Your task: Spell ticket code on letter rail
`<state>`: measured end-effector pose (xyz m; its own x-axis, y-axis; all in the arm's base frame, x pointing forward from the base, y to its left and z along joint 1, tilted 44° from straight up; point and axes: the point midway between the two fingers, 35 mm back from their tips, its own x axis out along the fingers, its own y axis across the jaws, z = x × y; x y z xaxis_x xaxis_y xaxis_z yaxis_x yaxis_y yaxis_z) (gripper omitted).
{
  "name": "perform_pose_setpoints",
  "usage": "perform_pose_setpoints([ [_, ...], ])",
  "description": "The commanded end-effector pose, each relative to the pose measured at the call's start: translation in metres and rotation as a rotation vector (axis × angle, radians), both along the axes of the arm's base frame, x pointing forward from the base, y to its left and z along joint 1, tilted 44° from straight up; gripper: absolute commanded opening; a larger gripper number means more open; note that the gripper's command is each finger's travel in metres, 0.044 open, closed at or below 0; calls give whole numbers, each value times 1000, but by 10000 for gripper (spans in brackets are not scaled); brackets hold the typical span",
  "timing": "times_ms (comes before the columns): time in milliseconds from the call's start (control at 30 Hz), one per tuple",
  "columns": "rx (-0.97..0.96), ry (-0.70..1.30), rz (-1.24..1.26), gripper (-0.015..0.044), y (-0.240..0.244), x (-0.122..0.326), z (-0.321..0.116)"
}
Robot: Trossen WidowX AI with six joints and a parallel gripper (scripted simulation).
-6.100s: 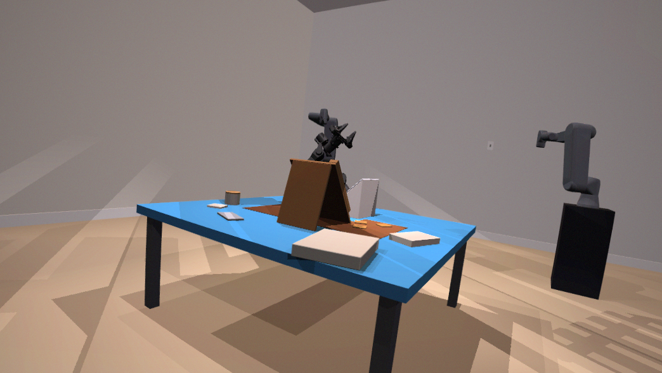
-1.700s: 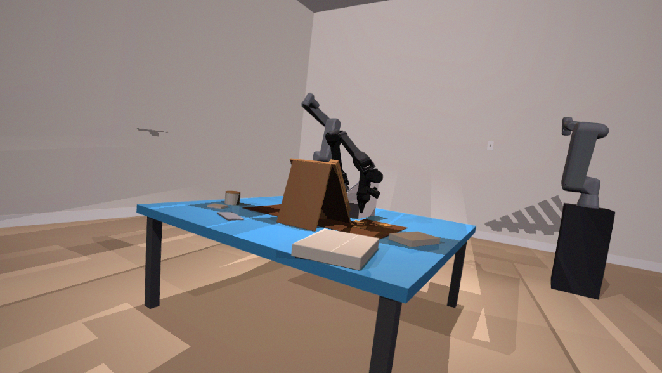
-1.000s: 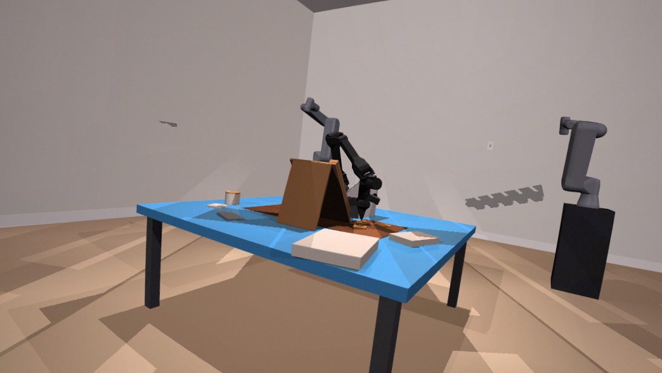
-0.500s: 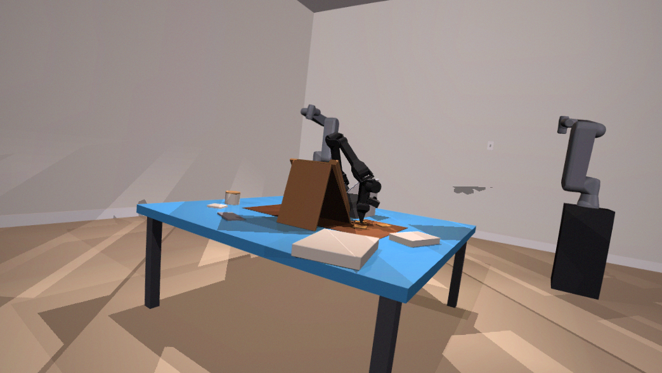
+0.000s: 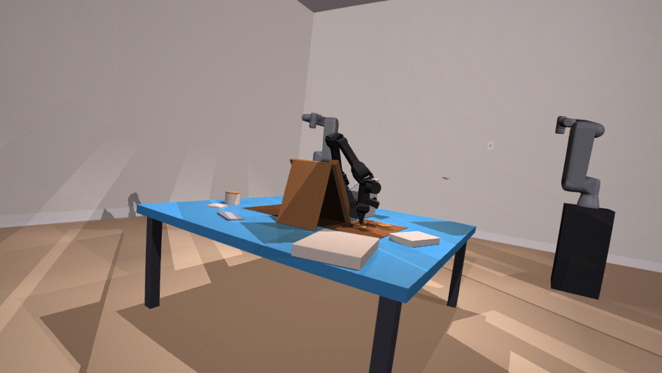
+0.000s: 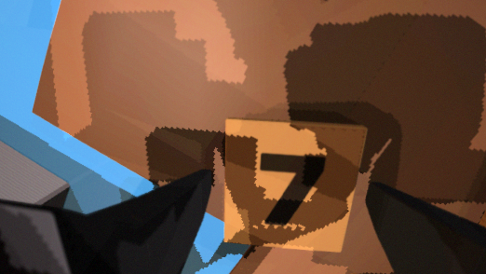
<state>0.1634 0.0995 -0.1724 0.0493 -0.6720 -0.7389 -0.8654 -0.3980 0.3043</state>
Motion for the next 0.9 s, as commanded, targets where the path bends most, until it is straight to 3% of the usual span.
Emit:
perform_pose_setpoints([
  [0, -5, -1, 6, 340, -1, 0, 0],
  [133, -5, -1, 6, 340, -1, 0, 0],
  [200, -5, -1, 6, 288, -1, 0, 0],
  [567, -5, -1, 6, 214, -1, 0, 0],
  [833, -4, -1, 6, 4, 3, -1, 4],
  [867, -4, -1, 6, 0, 3, -1, 5],
])
